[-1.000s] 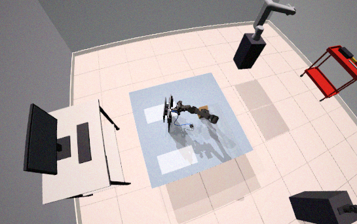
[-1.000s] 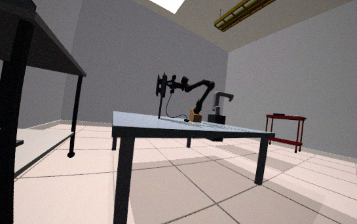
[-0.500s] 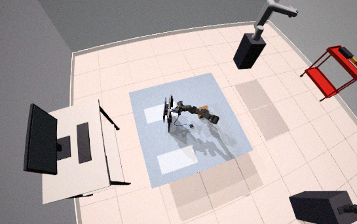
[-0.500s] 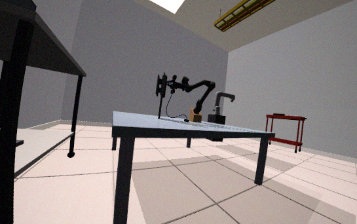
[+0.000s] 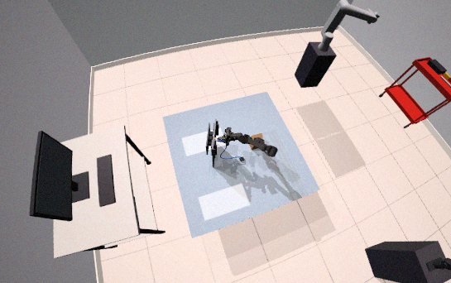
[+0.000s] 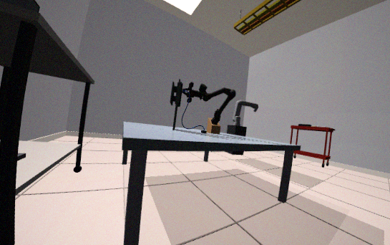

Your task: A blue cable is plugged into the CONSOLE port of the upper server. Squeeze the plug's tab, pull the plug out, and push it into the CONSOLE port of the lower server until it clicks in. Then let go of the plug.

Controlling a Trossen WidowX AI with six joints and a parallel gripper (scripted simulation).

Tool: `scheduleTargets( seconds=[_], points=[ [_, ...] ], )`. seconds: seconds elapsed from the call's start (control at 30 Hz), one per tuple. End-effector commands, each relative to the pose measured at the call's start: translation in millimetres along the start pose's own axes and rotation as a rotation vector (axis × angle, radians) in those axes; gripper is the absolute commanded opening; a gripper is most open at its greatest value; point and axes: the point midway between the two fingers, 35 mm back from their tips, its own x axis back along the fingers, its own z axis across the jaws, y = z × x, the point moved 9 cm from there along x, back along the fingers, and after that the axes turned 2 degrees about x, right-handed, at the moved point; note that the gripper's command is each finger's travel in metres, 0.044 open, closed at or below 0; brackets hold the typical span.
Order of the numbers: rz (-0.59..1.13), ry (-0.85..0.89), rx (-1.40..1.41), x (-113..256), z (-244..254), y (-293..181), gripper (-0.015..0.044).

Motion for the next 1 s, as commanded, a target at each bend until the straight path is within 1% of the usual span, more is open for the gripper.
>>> scheduleTargets(
  seconds=[0.0, 0.97],
  points=[
    [0.002, 0.000, 0.001, 3, 0, -1, 0.0000],
    [0.001, -0.001, 0.001, 15, 0, -2, 0.0000]
  ],
)
